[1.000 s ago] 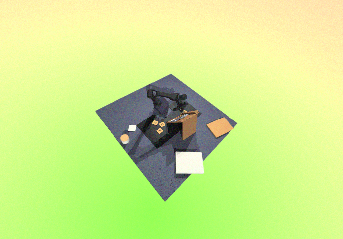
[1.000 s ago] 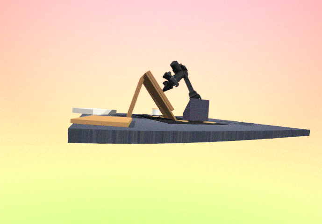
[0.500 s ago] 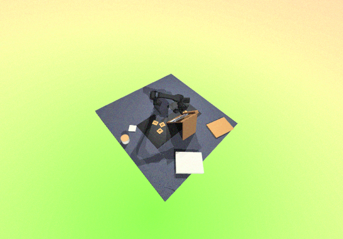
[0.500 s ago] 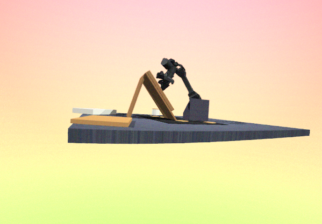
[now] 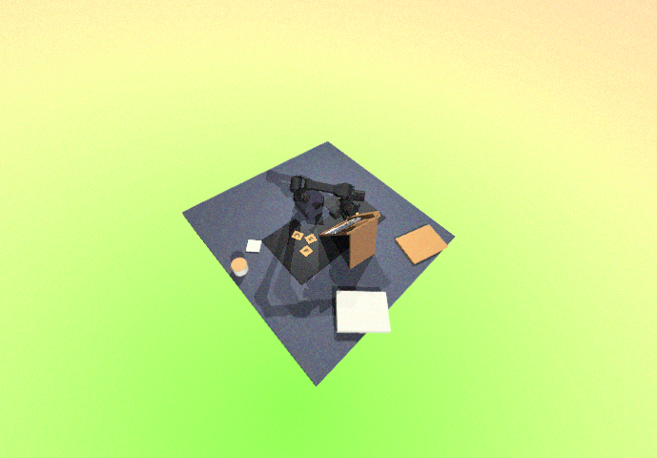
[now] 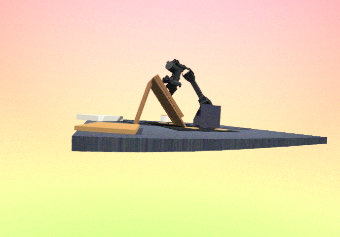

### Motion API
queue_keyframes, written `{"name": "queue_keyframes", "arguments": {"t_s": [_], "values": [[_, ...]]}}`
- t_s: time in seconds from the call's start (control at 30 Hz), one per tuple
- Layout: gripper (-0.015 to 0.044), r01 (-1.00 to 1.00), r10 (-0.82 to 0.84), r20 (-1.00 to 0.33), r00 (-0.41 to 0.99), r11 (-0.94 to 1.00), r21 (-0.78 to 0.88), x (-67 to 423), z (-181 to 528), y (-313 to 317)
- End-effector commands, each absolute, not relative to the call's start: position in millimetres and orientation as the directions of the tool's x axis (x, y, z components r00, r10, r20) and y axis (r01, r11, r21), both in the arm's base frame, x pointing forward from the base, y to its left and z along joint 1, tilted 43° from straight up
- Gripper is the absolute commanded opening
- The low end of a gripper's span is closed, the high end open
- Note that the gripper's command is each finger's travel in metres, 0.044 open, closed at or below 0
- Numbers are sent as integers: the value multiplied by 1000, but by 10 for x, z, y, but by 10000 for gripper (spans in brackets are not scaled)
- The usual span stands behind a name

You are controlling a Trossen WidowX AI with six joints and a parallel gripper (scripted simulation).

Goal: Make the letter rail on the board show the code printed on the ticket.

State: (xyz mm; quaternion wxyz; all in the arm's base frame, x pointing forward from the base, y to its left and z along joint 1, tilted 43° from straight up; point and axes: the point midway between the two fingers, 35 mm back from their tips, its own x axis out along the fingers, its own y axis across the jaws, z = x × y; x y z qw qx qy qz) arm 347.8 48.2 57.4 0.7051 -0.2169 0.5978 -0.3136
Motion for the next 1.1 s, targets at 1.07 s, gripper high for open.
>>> {"name": "queue_keyframes", "arguments": {"t_s": [1.07], "values": [[0, 188, -699, -710, 81, 710, -678, 3614, 490, 381]]}}
